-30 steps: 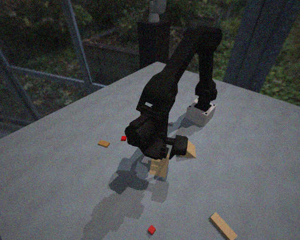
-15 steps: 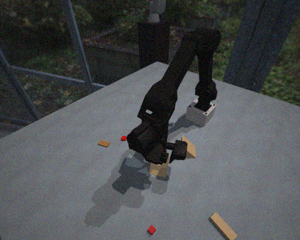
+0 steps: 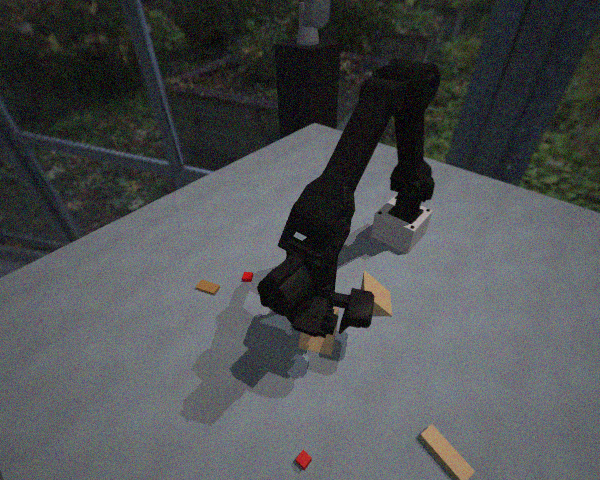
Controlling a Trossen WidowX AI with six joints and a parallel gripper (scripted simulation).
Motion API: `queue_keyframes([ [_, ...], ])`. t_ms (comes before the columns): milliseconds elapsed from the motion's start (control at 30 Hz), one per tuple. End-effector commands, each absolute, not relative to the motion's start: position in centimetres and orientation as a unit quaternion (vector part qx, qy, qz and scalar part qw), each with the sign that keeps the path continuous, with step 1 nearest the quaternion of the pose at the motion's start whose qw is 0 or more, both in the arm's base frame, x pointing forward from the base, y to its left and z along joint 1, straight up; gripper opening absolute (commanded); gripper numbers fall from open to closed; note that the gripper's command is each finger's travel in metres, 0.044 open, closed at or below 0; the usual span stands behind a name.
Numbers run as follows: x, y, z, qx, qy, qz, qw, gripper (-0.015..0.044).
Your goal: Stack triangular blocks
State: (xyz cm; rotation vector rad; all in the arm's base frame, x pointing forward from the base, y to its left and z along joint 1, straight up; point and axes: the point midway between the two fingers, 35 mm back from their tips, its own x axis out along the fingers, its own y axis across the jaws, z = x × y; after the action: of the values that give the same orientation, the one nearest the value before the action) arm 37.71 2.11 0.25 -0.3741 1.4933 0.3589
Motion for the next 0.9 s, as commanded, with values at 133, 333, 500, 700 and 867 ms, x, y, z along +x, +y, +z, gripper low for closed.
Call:
queue_keyframes([
  [133, 37.3, 2.2, -1.4, -0.165, 0.675, 0.162, 0.701, 0.044],
  [333, 37.1, 2.3, -2.2, -0.165, 0.675, 0.163, 0.701, 0.044],
  [500, 37.1, 2.3, -2.2, -0.165, 0.675, 0.163, 0.701, 0.0335],
  [700, 37.1, 2.3, -2.2, -0.165, 0.675, 0.163, 0.701, 0.0295],
  [867, 37.1, 2.3, -2.2, -0.165, 0.675, 0.163, 0.701, 0.0262],
])
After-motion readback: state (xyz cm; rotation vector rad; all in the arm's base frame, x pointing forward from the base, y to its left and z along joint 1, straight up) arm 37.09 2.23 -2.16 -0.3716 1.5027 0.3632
